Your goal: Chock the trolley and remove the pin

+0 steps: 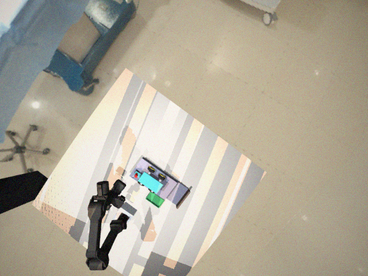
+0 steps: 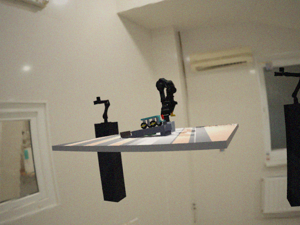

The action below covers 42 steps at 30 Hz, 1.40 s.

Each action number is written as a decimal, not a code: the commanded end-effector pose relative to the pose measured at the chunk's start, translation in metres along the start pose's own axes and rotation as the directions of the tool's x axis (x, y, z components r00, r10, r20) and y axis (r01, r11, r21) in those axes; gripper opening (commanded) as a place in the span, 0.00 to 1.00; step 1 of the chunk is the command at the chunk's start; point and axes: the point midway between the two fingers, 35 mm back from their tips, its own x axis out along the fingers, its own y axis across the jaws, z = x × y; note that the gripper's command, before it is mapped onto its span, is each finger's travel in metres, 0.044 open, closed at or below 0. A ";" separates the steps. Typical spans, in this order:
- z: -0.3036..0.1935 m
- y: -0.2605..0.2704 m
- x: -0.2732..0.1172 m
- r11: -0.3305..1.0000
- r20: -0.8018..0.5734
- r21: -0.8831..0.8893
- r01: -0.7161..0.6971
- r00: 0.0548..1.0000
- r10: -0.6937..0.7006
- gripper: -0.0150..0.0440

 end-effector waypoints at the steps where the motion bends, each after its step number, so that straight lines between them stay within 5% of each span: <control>1: 0.016 0.004 0.001 1.000 0.004 0.004 -0.004 1.000 0.004 0.25; 42: 0.159 0.039 0.011 1.000 0.015 0.005 -0.008 1.000 0.008 0.25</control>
